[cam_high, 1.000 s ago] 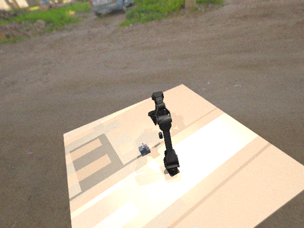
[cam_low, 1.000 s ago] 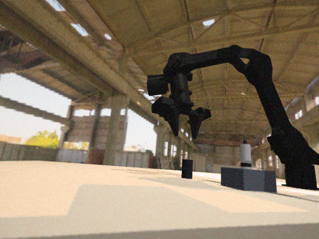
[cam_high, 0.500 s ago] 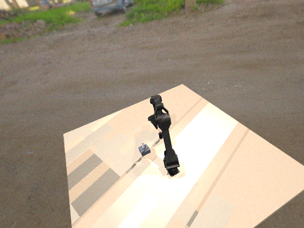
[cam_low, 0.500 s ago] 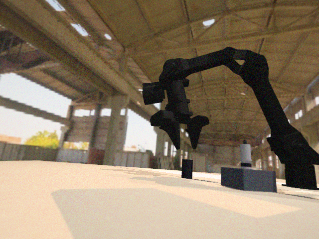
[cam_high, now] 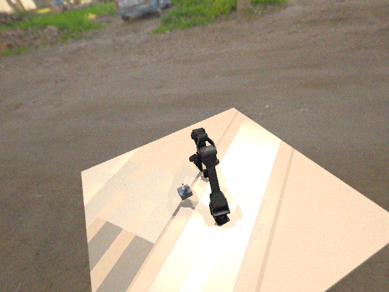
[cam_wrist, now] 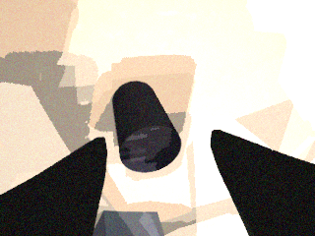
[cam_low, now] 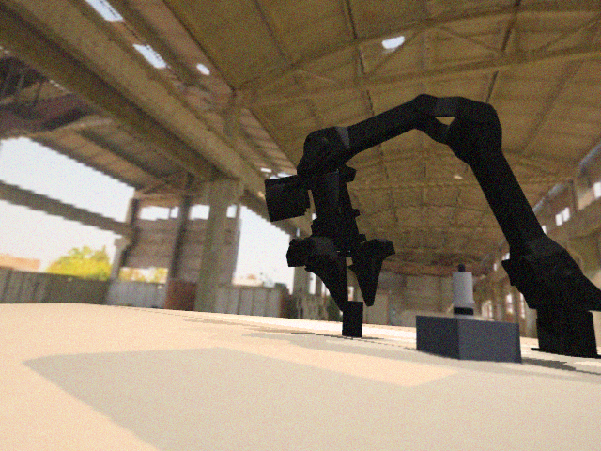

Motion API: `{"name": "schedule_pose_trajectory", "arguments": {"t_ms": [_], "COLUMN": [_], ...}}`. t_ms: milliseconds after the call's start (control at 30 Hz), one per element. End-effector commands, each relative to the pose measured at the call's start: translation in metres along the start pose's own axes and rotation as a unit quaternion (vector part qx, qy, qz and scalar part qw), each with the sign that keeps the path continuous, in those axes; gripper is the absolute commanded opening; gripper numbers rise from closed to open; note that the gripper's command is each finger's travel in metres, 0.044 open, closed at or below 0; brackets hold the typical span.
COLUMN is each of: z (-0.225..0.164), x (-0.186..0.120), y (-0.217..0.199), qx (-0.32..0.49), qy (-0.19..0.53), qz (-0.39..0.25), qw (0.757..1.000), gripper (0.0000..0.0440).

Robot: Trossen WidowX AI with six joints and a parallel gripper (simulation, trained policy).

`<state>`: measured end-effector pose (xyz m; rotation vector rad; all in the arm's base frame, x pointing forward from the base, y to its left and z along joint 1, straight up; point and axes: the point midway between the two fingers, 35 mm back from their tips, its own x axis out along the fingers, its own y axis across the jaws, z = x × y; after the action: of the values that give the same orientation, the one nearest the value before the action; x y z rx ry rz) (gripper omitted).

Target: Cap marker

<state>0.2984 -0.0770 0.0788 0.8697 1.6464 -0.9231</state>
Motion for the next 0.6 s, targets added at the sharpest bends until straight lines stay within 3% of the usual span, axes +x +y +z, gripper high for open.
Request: {"name": "schedule_pose_trajectory", "arguments": {"t_ms": [0, 233, 467, 567], "z": [-0.001, -0.002, -0.002, -0.002], "x": [0.016, 0.027, 0.019, 0.01], "y": [-0.001, -0.002, -0.003, 0.0], "qx": [-0.015, -0.036, -0.051, -0.06], "qy": [0.005, -0.001, -0.02, -0.036], "qz": [-0.015, -0.023, -0.018, -0.01], "qw": [1.0, 0.999, 0.998, 0.997], "gripper": [0.0261, 0.0235, 0.0069, 0.0069]}}
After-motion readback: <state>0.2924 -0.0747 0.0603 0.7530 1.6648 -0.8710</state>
